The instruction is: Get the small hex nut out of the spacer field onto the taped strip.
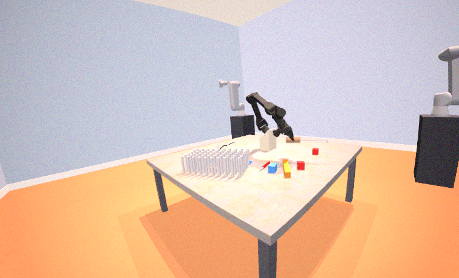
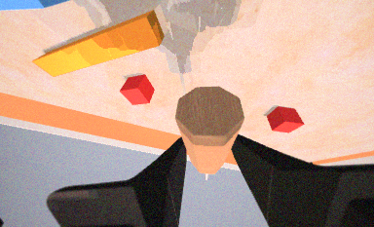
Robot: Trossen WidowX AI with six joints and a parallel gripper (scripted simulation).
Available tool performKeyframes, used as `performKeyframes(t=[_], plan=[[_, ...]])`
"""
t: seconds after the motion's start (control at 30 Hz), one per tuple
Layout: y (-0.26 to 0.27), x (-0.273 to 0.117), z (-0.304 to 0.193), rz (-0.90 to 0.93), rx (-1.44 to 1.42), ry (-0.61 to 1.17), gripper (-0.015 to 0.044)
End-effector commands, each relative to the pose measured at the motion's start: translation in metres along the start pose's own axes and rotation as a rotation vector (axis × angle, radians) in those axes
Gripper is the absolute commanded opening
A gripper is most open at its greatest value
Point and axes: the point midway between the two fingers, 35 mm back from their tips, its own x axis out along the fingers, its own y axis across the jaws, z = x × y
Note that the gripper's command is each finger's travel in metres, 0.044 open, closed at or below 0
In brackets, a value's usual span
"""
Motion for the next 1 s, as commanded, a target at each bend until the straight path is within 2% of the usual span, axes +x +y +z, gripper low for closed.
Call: performKeyframes(t=[0.0,0.97], plan=[[-0.001,0.005,0.005,-0.004,0.000,-0.002,0.0000],[-0.006,0.038,0.028,-0.003,0.000,-0.004,0.0000]])
